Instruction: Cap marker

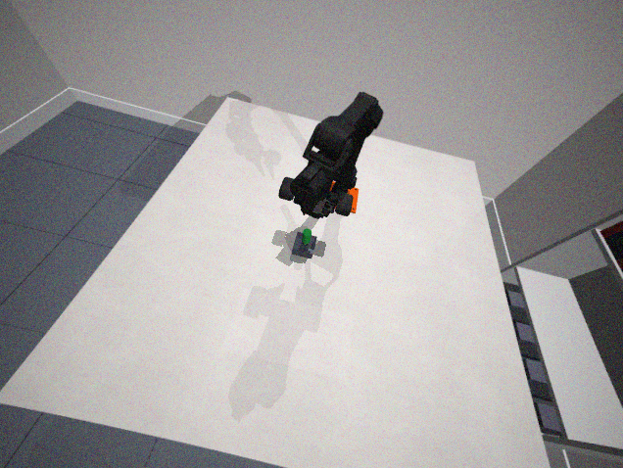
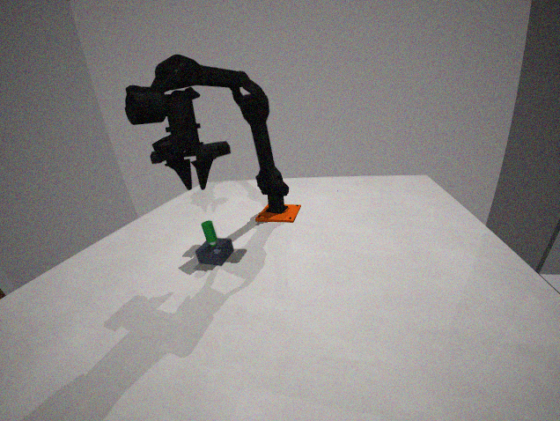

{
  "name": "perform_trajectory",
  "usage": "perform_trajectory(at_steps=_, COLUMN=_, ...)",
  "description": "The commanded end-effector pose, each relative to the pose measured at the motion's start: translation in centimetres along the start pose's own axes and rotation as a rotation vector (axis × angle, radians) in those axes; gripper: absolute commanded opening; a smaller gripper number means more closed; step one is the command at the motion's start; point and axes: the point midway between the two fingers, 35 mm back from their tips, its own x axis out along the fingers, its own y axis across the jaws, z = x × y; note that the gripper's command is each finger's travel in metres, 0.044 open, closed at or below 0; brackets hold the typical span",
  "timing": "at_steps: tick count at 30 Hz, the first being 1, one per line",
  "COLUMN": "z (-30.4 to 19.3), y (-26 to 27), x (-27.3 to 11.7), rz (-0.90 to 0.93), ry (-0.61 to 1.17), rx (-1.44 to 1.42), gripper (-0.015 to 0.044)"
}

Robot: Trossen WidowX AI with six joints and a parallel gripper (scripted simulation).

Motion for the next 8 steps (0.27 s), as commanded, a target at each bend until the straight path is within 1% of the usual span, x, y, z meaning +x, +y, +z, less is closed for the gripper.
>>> perform_trajectory(at_steps=1, z=0.06, y=-0.02, x=-0.13, rz=-0.001, ry=-0.002, rx=-0.003, gripper=0.0263)
perform_trajectory(at_steps=8, z=0.06, y=-0.02, x=-0.13, rz=-0.001, ry=-0.002, rx=-0.003, gripper=0.0440)
